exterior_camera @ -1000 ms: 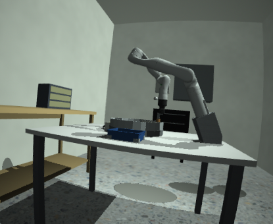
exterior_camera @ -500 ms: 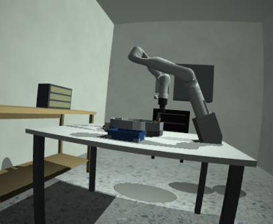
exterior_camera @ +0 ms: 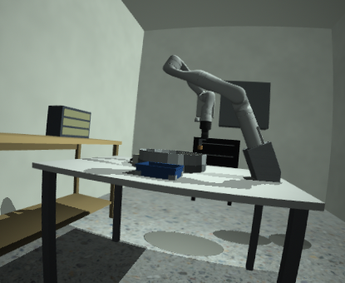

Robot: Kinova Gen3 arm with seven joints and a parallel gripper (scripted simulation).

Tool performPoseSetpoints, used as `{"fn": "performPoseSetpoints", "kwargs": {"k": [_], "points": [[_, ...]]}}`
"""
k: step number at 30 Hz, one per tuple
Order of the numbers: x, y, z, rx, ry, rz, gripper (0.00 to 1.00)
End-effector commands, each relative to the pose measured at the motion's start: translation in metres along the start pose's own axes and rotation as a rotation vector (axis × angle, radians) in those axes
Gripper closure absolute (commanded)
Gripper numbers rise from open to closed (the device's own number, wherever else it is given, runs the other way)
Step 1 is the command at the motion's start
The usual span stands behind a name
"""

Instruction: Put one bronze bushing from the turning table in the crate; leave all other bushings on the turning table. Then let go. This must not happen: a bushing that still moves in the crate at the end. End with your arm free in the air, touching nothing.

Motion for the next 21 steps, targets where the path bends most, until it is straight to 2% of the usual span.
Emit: {"fn": "performPoseSetpoints", "kwargs": {"k": [1,4,16,21], "points": [[0.001,-0.01,0.0,0.002,0.0,-0.003,1.0],[0.001,-0.026,0.0,0.002,0.0,-0.004,1.0],[0.001,-0.026,0.0,0.002,0.0,-0.004,1.0],[-0.048,-0.026,0.031,0.002,0.0,-0.004,1.0]]}}
Point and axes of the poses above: the point where the finger pads meet when closed, its own y axis out along the fingers, its own x axis across the jaws, z = x × y, the point moved 2 cm from there along -y, back along the fingers, and after that the axes turned 15 degrees about -y, right-handed, at the moved point
